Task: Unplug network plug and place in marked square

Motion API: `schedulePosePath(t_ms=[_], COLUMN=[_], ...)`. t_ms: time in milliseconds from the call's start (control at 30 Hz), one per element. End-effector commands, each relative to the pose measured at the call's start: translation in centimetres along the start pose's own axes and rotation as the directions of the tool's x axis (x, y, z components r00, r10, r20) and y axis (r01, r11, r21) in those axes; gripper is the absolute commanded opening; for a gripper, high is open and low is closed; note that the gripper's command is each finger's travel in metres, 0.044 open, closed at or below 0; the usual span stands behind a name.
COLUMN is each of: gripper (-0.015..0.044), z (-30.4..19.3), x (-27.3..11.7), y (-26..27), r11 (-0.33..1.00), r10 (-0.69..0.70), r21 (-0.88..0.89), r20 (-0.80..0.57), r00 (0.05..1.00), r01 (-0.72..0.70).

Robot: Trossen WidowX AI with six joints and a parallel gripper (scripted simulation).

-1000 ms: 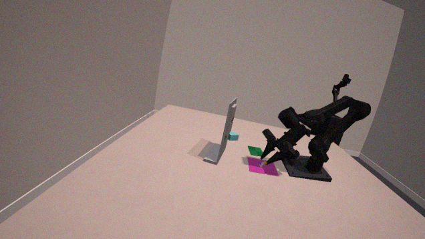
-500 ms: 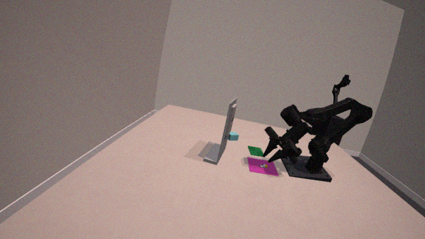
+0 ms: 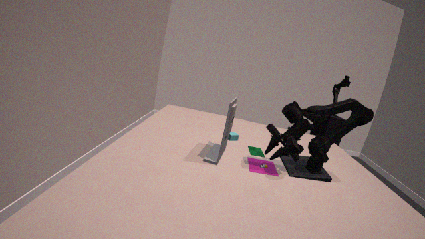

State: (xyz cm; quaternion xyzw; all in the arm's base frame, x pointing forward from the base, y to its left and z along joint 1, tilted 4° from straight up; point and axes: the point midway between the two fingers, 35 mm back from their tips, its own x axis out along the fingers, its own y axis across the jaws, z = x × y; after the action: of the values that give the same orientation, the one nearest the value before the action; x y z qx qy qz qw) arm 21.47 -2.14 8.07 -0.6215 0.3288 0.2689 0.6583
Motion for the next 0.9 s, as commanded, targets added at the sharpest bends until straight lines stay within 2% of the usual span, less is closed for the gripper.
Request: schedulePosePath(t_ms=[0,867], gripper=[0.0156,0.0156], z=[0.1,0.0], x=[-0.5,-3.2], y=[-0.4,-2.4], r11=[1.000,1.000], r10=[-0.001,-0.001], r21=[-0.004,-0.004], r20=[0.004,0.004], r00=[1.000,1.000], r01=[0.001,0.001])
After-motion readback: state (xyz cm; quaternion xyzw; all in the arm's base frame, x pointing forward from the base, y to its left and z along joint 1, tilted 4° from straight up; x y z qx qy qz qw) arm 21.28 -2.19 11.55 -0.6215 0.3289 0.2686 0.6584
